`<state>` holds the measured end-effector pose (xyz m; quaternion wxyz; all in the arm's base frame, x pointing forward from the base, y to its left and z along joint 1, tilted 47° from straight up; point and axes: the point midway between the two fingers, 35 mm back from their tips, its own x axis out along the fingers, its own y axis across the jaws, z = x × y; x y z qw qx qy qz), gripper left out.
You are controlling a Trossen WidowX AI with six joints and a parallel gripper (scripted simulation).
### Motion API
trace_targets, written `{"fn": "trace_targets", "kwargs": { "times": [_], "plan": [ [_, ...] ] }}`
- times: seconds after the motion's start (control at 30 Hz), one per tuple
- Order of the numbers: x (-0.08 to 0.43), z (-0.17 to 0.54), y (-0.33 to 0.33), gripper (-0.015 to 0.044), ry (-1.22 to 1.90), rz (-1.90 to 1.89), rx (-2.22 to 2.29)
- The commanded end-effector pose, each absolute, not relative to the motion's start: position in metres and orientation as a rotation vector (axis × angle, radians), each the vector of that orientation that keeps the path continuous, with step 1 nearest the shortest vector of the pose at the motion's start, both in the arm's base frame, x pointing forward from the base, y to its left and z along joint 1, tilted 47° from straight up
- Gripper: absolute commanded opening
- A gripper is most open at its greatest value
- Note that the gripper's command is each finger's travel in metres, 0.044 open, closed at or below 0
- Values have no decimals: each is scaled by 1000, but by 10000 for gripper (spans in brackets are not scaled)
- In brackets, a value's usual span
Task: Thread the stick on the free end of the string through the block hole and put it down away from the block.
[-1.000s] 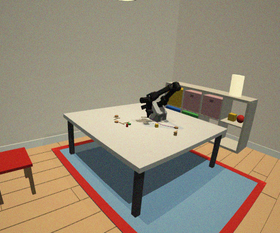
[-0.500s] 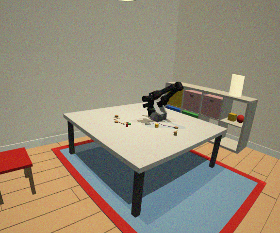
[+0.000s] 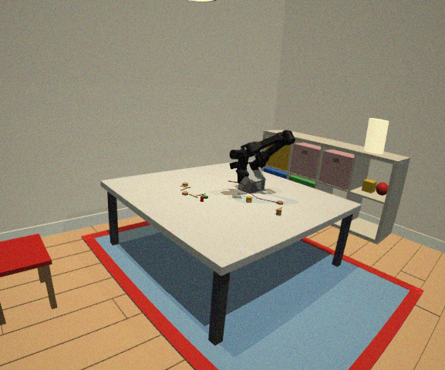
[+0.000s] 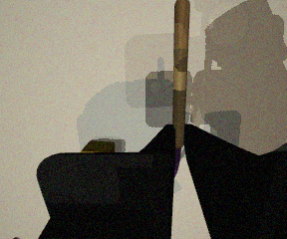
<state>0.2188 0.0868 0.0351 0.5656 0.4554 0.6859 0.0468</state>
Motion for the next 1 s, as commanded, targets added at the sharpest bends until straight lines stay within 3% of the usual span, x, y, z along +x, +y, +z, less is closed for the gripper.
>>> {"fn": "trace_targets", "kwargs": {
  "times": [0.0, 0.97],
  "plan": [
    [216, 41, 86, 0, 1596, 98, 1070],
    [197, 75, 79, 0, 1490, 34, 1063]
  ]
}}
